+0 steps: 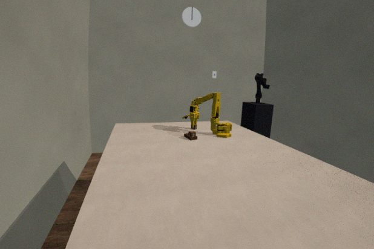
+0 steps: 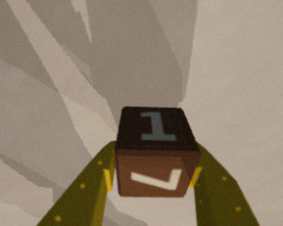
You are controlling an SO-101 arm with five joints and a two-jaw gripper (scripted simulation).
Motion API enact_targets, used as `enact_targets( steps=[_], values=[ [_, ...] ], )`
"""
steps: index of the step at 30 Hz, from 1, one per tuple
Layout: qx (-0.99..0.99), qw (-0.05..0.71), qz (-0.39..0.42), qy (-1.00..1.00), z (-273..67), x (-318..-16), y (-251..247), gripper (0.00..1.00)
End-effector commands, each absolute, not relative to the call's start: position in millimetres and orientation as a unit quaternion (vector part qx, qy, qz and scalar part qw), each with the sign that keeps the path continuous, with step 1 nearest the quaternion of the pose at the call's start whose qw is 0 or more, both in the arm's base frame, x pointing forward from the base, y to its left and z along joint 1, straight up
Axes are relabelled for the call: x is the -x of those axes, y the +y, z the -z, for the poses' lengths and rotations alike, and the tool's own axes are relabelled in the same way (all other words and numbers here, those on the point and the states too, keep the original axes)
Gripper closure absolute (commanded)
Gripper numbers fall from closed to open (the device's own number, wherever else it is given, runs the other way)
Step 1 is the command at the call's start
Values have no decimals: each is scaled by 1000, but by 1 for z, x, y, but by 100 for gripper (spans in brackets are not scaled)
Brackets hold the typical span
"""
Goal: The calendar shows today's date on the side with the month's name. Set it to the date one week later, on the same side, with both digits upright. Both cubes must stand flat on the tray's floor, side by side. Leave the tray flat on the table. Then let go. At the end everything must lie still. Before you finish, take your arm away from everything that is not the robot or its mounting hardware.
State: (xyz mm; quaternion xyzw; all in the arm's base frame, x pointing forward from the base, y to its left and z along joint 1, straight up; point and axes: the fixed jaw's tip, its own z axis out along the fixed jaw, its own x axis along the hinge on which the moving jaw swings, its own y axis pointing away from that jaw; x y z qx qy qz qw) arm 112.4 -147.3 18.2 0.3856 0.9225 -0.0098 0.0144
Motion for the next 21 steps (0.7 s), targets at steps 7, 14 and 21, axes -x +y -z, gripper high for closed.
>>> enact_targets(
  steps=[7,14,21],
  values=[
    [-394,23,14,919,-20,-113,-151,81],
    [-394,23,14,919,-20,-113,-151,75],
    [-394,23,14,919,-20,-113,-151,69]
  ],
)
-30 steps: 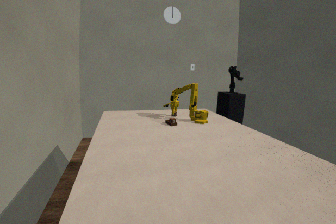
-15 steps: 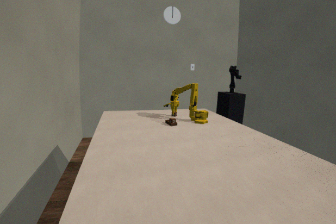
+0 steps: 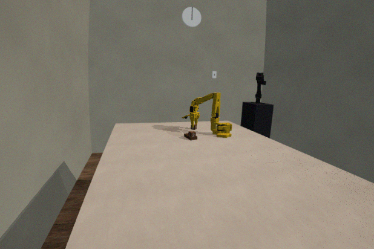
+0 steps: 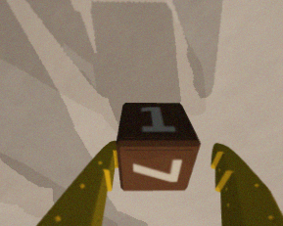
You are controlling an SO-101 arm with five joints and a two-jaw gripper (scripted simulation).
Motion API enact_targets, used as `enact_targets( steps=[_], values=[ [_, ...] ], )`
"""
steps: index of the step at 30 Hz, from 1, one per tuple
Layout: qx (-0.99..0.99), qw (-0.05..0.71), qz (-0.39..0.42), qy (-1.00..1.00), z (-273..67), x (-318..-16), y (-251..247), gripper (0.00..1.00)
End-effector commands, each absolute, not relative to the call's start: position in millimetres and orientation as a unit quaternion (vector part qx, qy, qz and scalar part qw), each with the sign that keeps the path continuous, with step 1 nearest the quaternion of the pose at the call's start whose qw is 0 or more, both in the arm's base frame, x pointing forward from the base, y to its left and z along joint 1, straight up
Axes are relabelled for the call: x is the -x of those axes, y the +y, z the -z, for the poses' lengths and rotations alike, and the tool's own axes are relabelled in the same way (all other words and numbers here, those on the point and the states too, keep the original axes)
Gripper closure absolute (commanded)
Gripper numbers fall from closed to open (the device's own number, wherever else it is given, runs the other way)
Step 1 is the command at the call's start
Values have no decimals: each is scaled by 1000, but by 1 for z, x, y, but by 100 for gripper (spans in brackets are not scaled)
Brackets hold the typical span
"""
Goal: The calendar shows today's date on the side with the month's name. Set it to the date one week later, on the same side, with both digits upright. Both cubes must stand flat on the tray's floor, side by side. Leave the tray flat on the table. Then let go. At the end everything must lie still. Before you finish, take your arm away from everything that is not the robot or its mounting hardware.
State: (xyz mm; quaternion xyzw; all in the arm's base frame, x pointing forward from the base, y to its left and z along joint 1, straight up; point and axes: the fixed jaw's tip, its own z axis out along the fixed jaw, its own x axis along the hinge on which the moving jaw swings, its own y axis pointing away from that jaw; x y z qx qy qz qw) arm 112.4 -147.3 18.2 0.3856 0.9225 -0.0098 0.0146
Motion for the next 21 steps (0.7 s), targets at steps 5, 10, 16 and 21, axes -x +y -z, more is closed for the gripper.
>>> enact_targets(
  steps=[5,10,16,21],
  values=[
    [-394,23,14,919,-20,-113,-151,65],
    [-394,23,14,919,-20,-113,-151,64],
    [-394,23,14,919,-20,-113,-151,64],
    [-394,23,14,919,-27,-113,-151,64]
  ],
)
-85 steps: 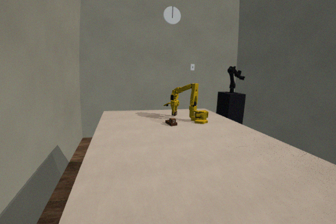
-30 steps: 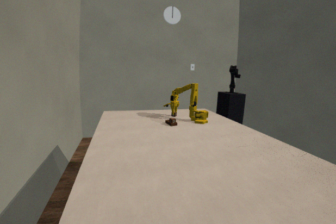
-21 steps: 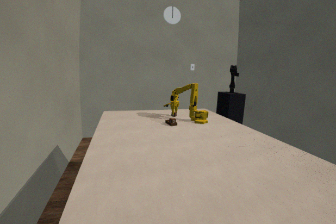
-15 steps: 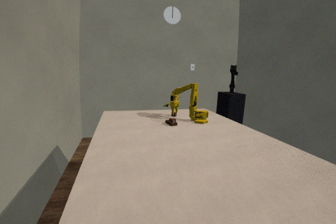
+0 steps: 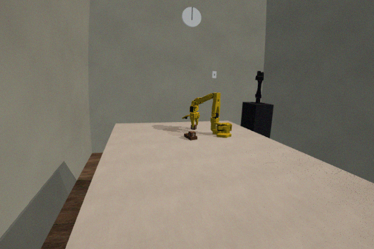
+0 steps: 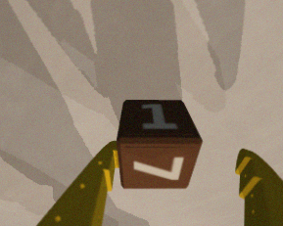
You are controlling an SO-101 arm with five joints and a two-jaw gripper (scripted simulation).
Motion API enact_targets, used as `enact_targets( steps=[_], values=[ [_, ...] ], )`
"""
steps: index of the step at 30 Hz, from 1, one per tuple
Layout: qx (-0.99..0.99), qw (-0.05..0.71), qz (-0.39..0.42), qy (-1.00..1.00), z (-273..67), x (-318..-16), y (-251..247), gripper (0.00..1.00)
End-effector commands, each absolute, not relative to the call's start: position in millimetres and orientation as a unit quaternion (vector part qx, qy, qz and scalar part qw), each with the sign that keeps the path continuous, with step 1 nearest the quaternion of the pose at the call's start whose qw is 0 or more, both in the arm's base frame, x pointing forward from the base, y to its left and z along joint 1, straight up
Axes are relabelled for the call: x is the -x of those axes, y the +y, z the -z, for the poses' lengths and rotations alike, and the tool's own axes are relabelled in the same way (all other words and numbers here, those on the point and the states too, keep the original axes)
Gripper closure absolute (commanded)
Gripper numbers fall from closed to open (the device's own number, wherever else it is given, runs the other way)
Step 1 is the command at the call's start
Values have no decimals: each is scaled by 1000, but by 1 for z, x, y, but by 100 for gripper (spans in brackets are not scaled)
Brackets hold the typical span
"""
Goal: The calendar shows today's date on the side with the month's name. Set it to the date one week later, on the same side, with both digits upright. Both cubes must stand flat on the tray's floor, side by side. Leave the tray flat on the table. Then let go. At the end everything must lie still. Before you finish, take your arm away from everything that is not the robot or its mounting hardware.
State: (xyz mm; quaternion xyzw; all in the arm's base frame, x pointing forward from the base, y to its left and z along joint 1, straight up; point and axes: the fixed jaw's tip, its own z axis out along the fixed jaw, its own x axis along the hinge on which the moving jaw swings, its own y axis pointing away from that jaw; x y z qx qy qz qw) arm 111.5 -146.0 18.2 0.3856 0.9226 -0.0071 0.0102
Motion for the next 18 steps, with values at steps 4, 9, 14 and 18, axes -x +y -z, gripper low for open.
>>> enact_targets(
  steps=[4,9,14,18],
  values=[
    [-394,23,14,919,-39,-114,-152,64],
    [-394,23,14,919,-50,-114,-152,64],
    [-394,23,14,919,-67,-113,-151,64],
    [-394,23,14,919,-76,-112,-149,64]
  ],
)
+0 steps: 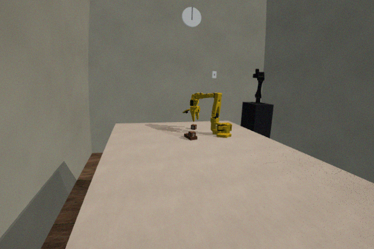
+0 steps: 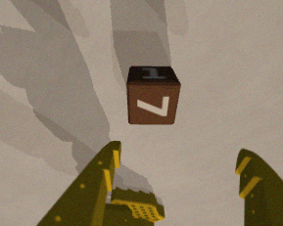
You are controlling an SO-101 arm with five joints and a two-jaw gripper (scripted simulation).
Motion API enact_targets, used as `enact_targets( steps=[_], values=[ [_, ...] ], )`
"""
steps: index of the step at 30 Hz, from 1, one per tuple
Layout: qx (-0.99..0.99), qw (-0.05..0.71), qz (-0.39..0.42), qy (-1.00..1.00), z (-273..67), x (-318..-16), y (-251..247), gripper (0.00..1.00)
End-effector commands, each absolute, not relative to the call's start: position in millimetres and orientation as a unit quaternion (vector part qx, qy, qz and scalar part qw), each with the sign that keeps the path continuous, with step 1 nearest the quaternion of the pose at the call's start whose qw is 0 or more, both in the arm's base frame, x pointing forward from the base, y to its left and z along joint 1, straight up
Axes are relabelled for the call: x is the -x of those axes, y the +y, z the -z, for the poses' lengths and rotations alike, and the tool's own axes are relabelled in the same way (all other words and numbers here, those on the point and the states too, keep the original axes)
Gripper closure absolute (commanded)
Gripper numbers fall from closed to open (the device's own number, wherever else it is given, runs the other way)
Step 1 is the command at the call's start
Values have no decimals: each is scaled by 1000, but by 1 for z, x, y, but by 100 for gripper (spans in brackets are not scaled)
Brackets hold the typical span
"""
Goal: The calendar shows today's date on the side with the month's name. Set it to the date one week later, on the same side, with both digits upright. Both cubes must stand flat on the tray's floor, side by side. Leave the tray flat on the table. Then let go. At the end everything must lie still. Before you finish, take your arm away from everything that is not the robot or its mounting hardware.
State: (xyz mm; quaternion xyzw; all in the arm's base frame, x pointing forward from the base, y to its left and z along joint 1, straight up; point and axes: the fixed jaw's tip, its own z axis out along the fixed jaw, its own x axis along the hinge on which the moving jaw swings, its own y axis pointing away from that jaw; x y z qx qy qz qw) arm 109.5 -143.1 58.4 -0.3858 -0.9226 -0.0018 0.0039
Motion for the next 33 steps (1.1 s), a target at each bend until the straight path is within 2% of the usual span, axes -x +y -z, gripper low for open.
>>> enact_targets(
  steps=[1,27,33],
  values=[
    [394,-23,-14,-919,-78,-111,-149,64],
    [394,-23,-15,-919,-80,-111,-148,64],
    [394,-48,-31,-917,-89,-112,-150,64]
  ],
)
